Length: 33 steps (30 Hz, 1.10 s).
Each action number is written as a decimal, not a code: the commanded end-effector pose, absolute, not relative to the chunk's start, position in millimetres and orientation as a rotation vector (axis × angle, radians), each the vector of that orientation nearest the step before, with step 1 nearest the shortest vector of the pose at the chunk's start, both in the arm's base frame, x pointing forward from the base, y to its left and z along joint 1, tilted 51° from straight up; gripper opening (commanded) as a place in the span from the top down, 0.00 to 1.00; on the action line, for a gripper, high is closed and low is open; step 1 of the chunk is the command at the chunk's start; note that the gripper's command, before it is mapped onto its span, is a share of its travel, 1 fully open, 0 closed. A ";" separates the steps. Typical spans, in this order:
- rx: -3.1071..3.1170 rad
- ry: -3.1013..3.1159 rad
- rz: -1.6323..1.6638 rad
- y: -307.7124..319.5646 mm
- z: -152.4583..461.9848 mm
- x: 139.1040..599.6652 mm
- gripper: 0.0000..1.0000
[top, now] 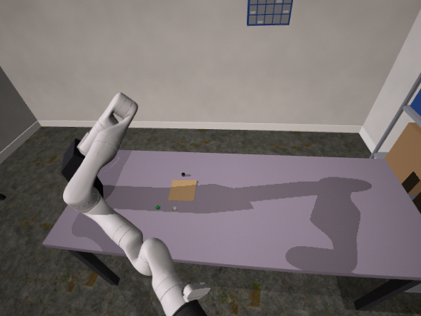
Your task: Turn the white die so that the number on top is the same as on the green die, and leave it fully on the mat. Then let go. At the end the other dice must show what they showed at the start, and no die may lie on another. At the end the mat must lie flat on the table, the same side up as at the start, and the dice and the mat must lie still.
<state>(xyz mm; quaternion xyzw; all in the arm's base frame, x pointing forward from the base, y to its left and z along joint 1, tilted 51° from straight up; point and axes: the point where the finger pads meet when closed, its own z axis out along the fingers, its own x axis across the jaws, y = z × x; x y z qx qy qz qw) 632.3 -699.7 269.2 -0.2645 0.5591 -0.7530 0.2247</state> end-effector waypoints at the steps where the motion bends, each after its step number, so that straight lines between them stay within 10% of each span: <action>1: -0.761 1.470 -2.114 -688.4 299.9 634.4 0.00; 33: -1.452 0.198 -2.313 -330.8 521.9 645.7 0.00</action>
